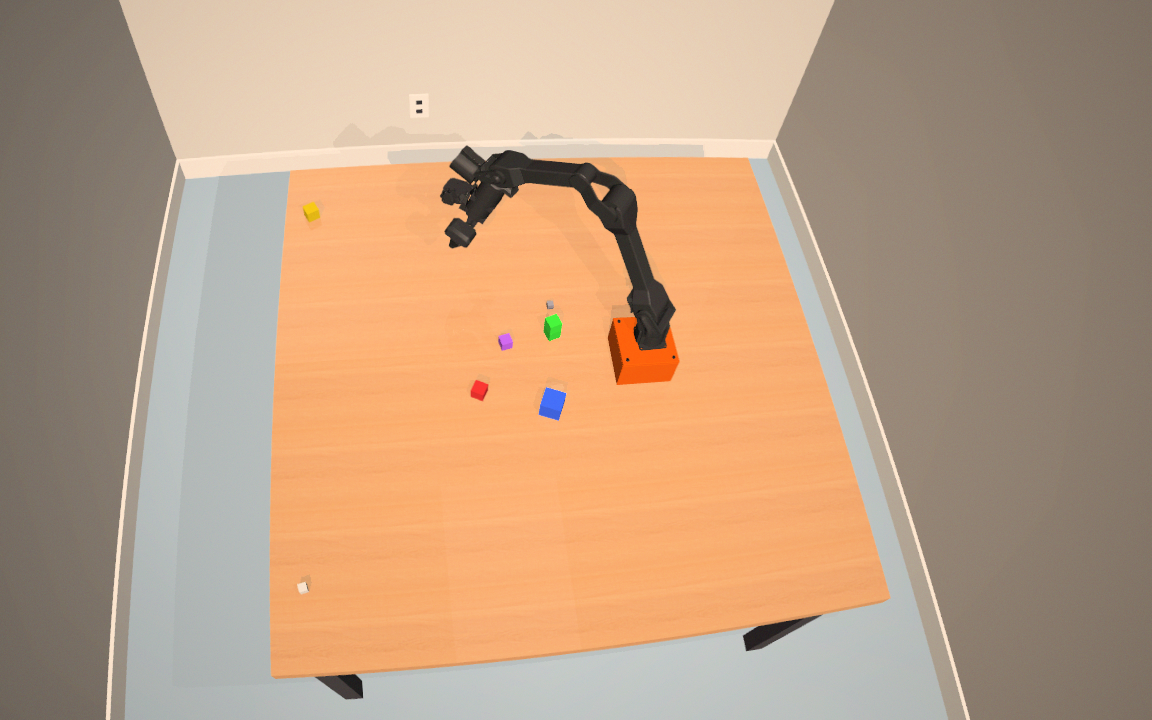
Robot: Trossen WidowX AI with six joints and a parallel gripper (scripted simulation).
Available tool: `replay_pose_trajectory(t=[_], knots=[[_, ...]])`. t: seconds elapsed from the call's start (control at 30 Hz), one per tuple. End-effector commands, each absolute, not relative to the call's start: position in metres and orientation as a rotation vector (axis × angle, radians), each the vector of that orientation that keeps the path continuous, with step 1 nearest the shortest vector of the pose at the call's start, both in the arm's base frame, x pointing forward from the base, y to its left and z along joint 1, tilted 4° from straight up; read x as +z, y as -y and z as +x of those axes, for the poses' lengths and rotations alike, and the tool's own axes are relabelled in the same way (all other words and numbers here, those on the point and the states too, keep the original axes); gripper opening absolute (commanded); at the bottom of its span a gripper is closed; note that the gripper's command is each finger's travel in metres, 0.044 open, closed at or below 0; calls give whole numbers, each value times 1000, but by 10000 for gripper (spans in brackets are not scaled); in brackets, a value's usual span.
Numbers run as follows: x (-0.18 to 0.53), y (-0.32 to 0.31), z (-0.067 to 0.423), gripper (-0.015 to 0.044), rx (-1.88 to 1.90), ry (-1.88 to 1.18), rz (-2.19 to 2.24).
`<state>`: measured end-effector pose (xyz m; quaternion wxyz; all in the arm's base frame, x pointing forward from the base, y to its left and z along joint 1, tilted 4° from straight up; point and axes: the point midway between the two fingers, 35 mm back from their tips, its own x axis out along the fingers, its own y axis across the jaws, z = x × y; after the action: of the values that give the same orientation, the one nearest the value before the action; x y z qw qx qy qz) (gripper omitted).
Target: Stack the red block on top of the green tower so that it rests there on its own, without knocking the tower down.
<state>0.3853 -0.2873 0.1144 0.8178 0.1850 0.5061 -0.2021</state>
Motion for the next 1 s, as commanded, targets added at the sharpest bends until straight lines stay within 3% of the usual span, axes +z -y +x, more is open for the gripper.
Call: replay_pose_trajectory(t=[0.0, 0.47, 0.97], knots=[[101, 245, 402, 440, -404, -1144, 413], [71, 101, 429, 440, -367, -1329, 420], [43, -38, 400, 440, -452, -1485, 387]])
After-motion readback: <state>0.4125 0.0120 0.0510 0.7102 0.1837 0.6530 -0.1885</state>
